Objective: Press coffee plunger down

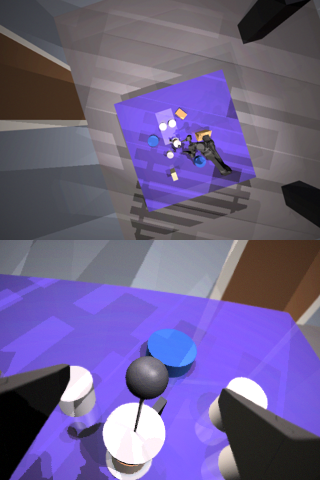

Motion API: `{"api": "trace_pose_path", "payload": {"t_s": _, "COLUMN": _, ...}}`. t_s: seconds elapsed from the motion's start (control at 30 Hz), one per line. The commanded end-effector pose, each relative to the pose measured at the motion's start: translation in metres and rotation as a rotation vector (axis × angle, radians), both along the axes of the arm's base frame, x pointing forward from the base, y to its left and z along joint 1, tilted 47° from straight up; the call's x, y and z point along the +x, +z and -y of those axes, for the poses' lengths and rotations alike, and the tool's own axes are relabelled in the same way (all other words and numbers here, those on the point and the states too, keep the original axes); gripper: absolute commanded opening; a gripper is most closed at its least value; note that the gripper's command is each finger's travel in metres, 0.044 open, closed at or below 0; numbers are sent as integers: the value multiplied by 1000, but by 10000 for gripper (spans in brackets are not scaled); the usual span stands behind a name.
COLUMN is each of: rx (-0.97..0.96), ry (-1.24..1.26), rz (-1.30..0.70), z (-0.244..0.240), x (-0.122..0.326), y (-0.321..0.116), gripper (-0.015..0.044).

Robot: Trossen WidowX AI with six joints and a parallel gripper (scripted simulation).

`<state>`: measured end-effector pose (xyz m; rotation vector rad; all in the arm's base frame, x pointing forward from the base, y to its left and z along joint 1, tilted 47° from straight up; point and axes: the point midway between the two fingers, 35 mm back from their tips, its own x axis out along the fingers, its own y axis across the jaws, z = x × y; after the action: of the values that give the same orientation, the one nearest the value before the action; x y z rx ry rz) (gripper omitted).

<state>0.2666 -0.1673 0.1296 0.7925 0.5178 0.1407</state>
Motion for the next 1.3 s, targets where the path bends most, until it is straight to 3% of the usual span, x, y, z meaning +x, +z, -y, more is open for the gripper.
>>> {"api": "trace_pose_path", "payload": {"t_s": 0.0, "rx": 11, "ry": -3, "rz": -12, "z": -3, "x": 4, "y": -6, "gripper": 440}}
{"api": "trace_pose_path", "payload": {"t_s": 0.53, "rx": 13, "ry": -5, "rz": -4, "z": -12, "x": 25, "y": -14, "gripper": 440}}
{"api": "trace_pose_path", "payload": {"t_s": 0.9, "rx": 13, "ry": -5, "rz": -4, "z": -12, "x": 25, "y": -14, "gripper": 151}}
{"api": "trace_pose_path", "payload": {"t_s": 1.27, "rx": 13, "ry": -5, "rz": -4, "z": -12, "x": 25, "y": -14, "gripper": 126}}
